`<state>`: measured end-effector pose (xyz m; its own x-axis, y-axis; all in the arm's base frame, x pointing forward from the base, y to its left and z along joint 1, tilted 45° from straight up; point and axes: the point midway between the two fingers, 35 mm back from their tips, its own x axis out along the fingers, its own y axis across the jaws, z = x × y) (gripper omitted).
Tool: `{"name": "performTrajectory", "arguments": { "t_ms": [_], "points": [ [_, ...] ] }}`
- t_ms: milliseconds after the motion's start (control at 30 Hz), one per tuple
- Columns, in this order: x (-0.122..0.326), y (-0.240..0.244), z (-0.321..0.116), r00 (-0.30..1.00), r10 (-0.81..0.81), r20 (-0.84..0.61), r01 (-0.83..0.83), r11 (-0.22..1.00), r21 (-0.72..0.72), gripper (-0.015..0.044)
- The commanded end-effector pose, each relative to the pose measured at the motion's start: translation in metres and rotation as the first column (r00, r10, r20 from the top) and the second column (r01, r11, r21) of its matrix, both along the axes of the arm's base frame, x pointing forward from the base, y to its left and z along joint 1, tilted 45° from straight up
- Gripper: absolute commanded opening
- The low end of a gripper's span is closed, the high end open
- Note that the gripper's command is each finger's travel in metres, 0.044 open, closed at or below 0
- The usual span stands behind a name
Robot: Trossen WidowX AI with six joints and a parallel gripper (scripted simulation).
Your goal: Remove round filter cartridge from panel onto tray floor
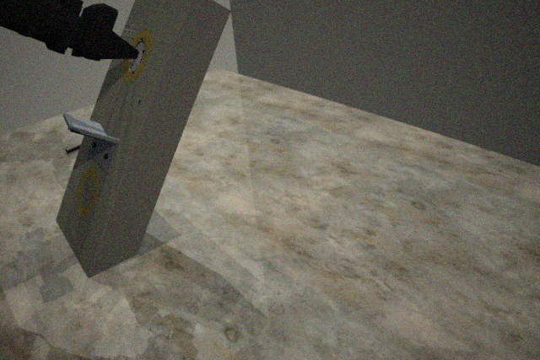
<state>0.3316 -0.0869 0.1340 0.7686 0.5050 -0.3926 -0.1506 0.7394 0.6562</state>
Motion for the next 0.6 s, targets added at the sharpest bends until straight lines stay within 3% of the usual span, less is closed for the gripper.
{"name": "performTrajectory", "arguments": {
  "t_ms": [0,567],
  "points": [
    [0.0011,-0.0002,-0.0008,1.000,-0.005,-0.005,0.005,1.000,0.000,0.0096],
    [0.0052,0.0029,-0.0033,1.000,-0.005,-0.004,0.005,1.000,0.001,0.0096]
  ]
}}
